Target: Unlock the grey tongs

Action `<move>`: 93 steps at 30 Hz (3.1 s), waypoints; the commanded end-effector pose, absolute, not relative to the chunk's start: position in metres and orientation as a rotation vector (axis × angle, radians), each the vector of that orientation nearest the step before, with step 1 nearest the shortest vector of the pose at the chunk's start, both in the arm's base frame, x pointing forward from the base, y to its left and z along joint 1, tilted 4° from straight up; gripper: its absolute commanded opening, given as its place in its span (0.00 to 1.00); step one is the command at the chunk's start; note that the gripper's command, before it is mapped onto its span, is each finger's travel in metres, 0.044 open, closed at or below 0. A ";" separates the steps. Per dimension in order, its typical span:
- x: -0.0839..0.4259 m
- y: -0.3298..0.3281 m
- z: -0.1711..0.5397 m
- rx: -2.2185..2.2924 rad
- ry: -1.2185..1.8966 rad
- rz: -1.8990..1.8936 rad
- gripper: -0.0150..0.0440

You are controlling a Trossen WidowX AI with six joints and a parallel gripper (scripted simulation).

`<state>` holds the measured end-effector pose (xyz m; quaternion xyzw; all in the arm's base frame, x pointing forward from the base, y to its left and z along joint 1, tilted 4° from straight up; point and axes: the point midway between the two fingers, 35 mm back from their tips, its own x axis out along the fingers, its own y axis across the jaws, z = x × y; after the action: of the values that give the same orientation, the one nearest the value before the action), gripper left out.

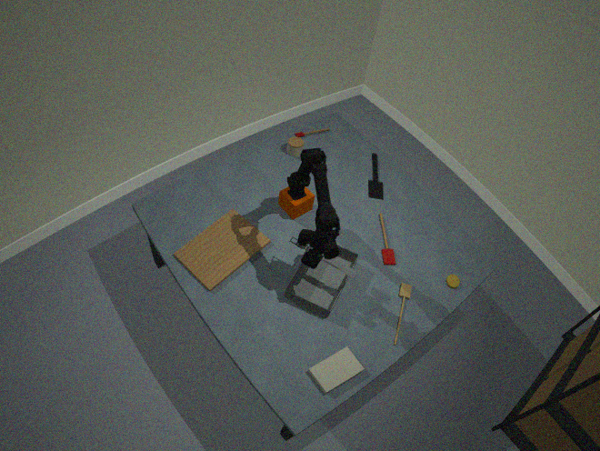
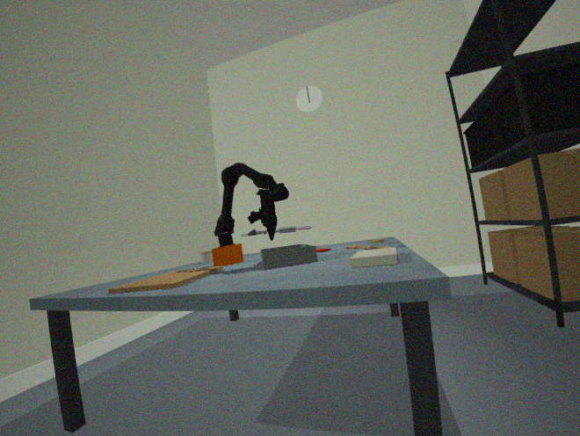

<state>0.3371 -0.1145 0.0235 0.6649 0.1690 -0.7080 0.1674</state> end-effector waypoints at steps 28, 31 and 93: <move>0.298 -0.246 0.037 1.477 0.977 -1.575 0.00; 0.291 -0.258 0.039 1.430 1.019 -1.527 0.00; 0.089 -0.426 0.058 0.555 1.535 -0.651 0.00</move>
<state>0.0885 -0.4226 0.0537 0.2552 0.6706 -0.2888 0.6339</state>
